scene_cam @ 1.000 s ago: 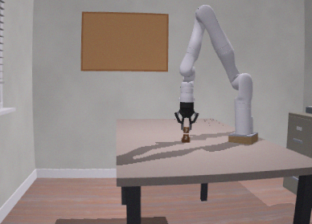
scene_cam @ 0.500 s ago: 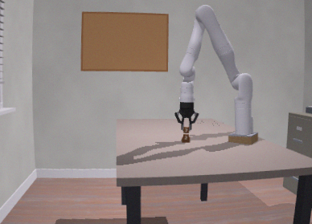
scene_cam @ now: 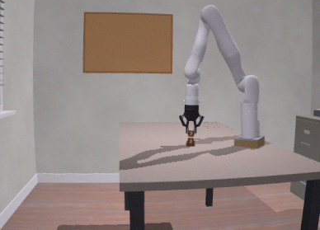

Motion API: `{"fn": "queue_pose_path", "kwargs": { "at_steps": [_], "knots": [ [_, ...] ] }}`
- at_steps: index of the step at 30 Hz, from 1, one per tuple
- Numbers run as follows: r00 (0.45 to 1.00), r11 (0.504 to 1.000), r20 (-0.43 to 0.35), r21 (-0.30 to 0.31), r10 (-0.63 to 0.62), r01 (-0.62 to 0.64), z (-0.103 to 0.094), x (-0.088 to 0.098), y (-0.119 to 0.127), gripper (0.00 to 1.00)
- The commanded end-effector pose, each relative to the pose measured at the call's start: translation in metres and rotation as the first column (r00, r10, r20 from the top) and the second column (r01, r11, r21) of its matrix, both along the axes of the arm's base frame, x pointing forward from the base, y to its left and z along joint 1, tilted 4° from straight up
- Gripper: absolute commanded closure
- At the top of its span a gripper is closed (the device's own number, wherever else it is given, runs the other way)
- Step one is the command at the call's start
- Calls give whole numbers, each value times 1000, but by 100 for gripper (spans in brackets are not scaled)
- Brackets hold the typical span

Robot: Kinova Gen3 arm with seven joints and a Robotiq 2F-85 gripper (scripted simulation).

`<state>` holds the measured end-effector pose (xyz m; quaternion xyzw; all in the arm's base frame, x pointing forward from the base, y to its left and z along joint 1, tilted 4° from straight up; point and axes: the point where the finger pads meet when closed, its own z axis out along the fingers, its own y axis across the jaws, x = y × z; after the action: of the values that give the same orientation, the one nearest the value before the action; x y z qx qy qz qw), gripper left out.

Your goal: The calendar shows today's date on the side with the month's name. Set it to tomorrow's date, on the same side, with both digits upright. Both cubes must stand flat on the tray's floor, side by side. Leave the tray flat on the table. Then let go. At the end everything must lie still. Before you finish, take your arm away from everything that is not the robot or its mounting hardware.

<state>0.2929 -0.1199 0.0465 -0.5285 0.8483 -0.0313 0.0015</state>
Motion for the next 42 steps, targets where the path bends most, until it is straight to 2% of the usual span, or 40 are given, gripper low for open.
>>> {"fn": "queue_pose_path", "kwargs": {
  "at_steps": [1, 42],
  "knots": [
    [1000, 1000, 1, 0, 0, 0, 0, 0, 0, 74],
    [1000, 1000, 1, 0, 0, 0, -21, 1, -1, 74]
  ]
}}
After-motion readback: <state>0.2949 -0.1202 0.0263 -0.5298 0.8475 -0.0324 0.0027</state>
